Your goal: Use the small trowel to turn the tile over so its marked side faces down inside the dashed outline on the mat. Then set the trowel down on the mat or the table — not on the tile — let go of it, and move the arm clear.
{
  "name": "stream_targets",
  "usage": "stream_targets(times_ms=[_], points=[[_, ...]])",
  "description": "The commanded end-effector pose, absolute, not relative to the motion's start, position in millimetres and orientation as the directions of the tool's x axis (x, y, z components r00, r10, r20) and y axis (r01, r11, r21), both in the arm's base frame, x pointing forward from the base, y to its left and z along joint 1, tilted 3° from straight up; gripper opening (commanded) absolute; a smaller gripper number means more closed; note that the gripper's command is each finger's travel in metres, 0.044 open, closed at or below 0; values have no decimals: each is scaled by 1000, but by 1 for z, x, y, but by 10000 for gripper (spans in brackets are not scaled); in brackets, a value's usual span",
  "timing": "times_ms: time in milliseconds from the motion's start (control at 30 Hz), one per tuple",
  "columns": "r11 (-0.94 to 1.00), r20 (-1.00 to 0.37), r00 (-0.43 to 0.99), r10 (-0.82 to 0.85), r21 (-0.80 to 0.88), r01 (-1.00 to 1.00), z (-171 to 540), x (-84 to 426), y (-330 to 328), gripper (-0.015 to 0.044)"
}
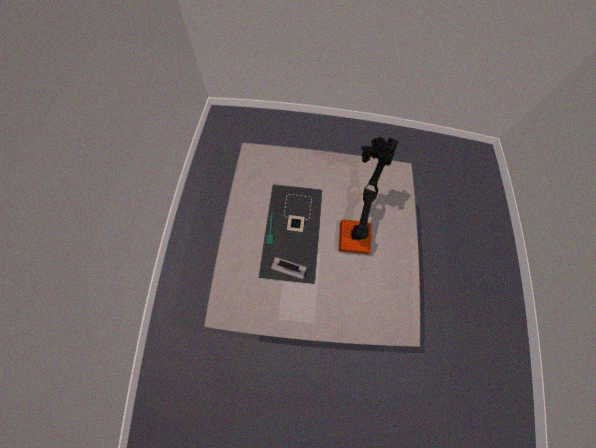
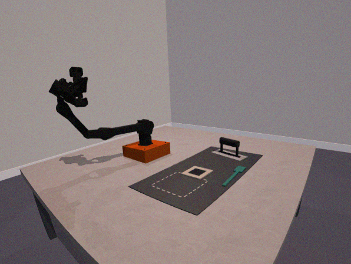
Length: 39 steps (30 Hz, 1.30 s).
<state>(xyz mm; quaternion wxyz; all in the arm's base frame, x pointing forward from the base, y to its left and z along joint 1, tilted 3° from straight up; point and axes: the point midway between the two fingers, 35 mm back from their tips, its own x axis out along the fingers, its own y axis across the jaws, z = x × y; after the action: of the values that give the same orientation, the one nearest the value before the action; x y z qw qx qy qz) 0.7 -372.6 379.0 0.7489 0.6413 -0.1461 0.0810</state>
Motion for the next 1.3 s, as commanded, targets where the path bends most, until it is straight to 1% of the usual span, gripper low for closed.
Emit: stream_targets(times_ms=[0, 67, 200, 900, 1033, 1267], points=[[164, 323, 944, -66, 937, -309, 379, 1, -373, 0], [164, 323, 944, -66, 937, -309, 379, 1, -373, 0], [164, 323, 944, -66, 937, -309, 379, 1, -373, 100], [165, 323, 944, -66, 937, -309, 379, 1, -372, 100], [165, 323, 944, -66, 937, -309, 379, 1, -372, 0], [165, 323, 944, -66, 937, -309, 379, 1, -372, 0]])
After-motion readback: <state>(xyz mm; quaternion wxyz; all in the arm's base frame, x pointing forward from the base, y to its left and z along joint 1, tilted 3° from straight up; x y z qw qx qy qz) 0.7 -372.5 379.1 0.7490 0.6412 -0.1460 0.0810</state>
